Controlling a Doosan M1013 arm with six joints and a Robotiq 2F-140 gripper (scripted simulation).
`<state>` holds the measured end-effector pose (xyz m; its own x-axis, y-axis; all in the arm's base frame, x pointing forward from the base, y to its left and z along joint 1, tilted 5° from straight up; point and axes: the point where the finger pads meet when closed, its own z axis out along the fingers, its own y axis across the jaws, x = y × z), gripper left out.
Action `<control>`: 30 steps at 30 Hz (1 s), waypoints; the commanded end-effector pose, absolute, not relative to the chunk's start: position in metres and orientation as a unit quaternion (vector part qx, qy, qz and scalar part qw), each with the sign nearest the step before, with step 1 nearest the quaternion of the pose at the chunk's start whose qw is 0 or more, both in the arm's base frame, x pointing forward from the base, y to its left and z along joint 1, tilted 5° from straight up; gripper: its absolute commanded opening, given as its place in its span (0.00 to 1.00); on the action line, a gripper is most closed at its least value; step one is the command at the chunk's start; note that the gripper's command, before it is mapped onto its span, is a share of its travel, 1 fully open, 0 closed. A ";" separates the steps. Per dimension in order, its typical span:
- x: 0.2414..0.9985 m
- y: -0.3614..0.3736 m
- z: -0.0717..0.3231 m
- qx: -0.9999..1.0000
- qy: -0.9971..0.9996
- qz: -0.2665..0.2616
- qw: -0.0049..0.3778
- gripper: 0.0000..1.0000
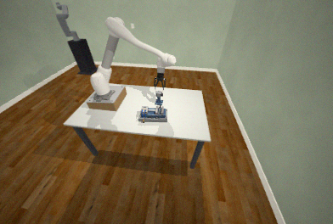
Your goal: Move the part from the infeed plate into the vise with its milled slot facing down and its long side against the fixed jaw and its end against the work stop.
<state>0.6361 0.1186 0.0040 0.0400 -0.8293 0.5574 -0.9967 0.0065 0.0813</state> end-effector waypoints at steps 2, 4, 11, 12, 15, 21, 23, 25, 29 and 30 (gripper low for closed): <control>0.636 0.116 0.006 0.687 -0.673 0.163 0.221 0.51; 0.636 0.116 0.006 0.688 -0.674 0.159 0.217 0.51; 0.636 0.115 0.007 0.693 -0.681 0.134 0.193 0.51; 0.636 0.114 0.007 0.694 -0.682 0.130 0.189 0.51; 0.636 0.114 0.007 0.696 -0.685 0.119 0.178 0.51; 0.636 0.113 0.008 0.699 -0.689 0.104 0.163 0.51; 0.636 0.112 0.008 0.700 -0.691 0.096 0.156 0.51; 0.636 0.112 0.008 0.701 -0.692 0.089 0.148 0.51; 0.636 0.110 0.008 0.702 -0.695 0.074 0.133 0.51; 0.636 0.110 0.008 0.703 -0.696 0.070 0.130 0.51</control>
